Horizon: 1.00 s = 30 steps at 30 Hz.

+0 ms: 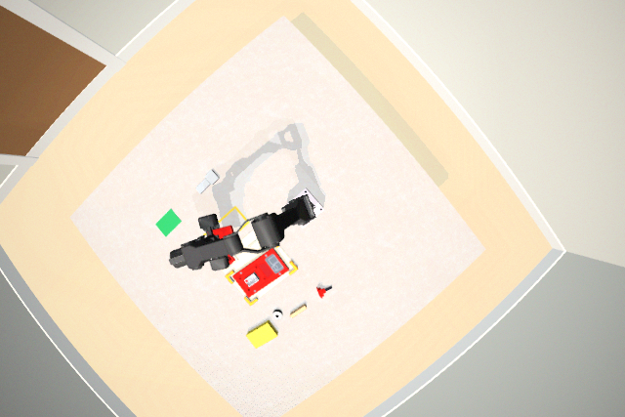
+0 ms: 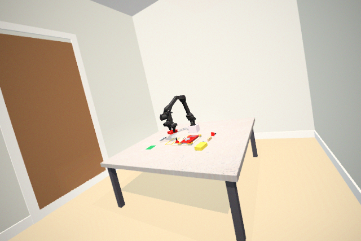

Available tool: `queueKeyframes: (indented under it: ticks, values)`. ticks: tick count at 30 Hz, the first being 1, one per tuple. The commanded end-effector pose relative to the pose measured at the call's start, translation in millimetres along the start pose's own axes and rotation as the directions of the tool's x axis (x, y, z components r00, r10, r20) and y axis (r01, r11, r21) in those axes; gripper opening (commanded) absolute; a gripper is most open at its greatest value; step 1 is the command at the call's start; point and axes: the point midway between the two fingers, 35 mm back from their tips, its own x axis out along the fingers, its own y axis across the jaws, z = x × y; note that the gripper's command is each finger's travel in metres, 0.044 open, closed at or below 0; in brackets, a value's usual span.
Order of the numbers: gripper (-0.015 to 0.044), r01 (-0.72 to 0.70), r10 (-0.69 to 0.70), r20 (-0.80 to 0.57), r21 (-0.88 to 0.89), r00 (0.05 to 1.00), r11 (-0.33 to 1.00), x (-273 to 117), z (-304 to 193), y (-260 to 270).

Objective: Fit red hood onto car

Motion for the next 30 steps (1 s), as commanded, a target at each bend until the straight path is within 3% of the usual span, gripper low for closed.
queueKeyframes:
  ticks: [1,30]
  values:
    - [0.0000,-0.004,0.004,-0.003,-0.039,1.000,0.999,-0.5,1.5,22.7]
    - [0.0000,-0.015,0.019,0.010,-0.331,1.000,0.944,-8.7,-35.9,176.2]
